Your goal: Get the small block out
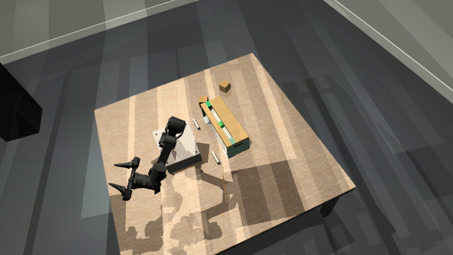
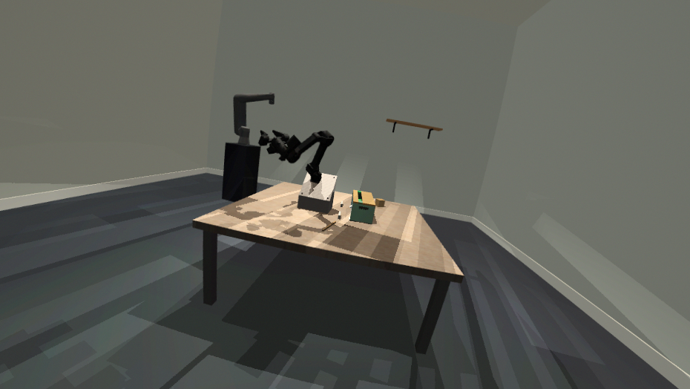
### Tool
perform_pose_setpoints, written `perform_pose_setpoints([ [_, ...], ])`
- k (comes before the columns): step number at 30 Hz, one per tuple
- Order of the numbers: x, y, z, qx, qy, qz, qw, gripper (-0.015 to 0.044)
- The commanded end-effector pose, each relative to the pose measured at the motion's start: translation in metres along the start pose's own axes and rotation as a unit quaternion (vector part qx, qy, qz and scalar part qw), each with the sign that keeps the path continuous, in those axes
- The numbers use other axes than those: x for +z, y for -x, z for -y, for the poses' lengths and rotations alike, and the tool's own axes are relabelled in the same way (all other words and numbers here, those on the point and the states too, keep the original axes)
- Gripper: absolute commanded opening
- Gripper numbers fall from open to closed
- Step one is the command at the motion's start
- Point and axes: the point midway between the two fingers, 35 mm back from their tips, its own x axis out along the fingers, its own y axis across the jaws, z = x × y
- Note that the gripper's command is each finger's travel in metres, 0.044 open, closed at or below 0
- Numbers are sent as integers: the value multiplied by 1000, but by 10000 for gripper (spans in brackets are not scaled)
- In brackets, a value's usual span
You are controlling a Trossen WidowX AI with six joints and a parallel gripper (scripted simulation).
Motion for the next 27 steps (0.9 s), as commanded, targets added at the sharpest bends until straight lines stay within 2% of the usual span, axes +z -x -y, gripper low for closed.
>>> perform_pose_setpoints([
  [1, 0, 0, 1, -2, 1, 1, 1000, 400],
  [5, 8, 10, 18, -38, 34, 12, 999, 400],
  [12, 33, 58, 71, -175, 143, 39, 973, 400],
  [20, 59, 139, 118, -344, 253, 42, 903, 400],
  [27, 75, 228, 137, -490, 329, 19, 807, 400],
])
